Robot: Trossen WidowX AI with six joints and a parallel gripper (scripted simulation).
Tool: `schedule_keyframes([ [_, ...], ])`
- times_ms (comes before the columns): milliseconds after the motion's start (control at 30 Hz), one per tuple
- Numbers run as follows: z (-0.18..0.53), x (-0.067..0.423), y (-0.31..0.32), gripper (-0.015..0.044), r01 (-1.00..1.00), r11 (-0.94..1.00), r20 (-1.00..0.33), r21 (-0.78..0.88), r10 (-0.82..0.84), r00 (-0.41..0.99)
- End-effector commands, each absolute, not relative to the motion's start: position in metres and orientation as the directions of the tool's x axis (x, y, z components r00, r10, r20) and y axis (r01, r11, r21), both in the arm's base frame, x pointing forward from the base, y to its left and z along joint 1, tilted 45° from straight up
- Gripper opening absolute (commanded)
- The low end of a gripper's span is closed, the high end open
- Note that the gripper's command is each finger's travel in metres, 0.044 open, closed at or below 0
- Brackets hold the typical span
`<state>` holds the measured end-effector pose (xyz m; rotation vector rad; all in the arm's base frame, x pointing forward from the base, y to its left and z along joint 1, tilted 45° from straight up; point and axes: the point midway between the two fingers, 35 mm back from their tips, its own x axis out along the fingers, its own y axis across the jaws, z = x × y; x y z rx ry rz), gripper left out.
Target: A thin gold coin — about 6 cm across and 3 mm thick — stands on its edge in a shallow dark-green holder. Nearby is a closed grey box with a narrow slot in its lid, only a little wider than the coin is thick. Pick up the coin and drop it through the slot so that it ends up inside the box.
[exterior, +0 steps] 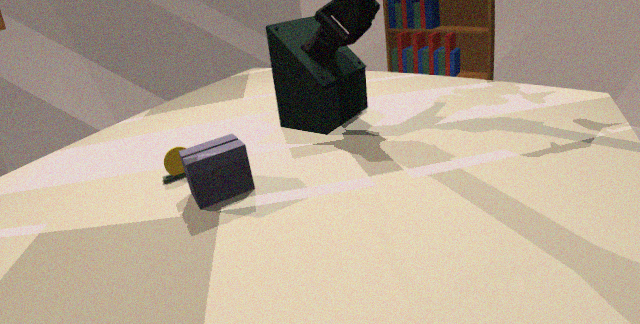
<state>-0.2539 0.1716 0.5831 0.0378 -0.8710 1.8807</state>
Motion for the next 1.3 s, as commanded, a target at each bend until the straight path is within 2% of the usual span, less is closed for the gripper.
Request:
schedule_keyframes([
  [0, 0.583, -0.254, 0.172, 0.0374, -0.806, -0.218, 0.392, -0.549, 0.785, -0.480],
  [267, 0.564, -0.244, 0.227, 0.0164, -0.788, -0.122, 0.346, -0.603, 0.850, -0.396],
  [500, 0.538, -0.213, 0.293, 0.0161, -0.753, -0.029, 0.278, -0.657, 0.919, -0.278],
  [767, 0.505, -0.153, 0.363, 0.0161, -0.710, 0.045, 0.184, -0.703, 0.976, -0.120],
  [1000, 0.471, -0.080, 0.412, 0.0161, -0.681, 0.089, 0.087, -0.726, 0.996, 0.037],
  [1267, 0.427, 0.029, 0.445, 0.0161, -0.670, 0.130, -0.041, -0.731, 0.972, 0.233],
])
